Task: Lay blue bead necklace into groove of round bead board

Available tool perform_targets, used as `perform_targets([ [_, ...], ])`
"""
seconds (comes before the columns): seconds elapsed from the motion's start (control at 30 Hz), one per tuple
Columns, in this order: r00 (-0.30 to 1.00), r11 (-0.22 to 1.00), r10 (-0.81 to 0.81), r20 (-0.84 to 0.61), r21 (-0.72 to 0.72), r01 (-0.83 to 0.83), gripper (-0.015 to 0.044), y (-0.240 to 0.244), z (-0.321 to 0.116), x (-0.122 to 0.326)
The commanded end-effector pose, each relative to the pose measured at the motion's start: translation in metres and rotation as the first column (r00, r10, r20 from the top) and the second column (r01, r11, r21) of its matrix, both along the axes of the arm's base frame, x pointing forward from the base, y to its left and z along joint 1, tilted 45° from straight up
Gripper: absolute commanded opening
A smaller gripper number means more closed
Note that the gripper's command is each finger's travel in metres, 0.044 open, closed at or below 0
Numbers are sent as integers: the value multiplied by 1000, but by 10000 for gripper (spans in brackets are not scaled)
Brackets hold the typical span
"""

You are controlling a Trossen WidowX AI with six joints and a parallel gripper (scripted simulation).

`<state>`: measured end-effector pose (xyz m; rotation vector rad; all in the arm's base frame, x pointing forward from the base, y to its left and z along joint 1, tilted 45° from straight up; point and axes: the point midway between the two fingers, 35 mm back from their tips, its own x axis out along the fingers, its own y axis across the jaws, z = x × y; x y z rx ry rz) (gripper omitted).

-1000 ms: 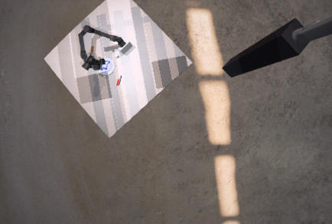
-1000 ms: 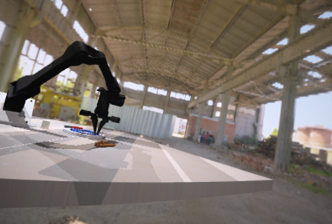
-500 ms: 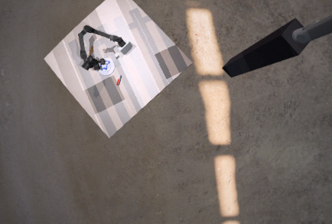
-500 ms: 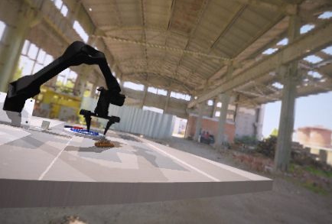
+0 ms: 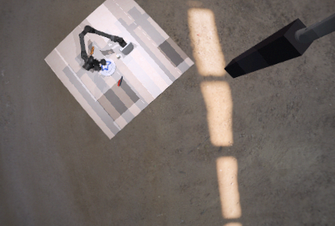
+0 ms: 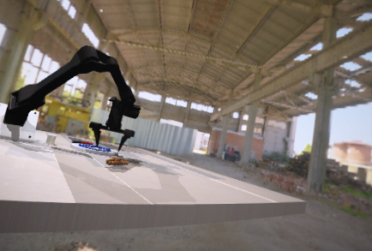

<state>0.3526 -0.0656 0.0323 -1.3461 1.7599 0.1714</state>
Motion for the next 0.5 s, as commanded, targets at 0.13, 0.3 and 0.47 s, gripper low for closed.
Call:
perform_targets([
  [0.13, 1000, 1000, 4, -3, -1, -4, 414, 1, 1, 0],
  [0.3, 961, 980, 197, -196, 25, -196, 282, 27, 13, 4],
  [0.47, 948, 974, 226, -225, 32, -224, 151, 31, 15, 5],
])
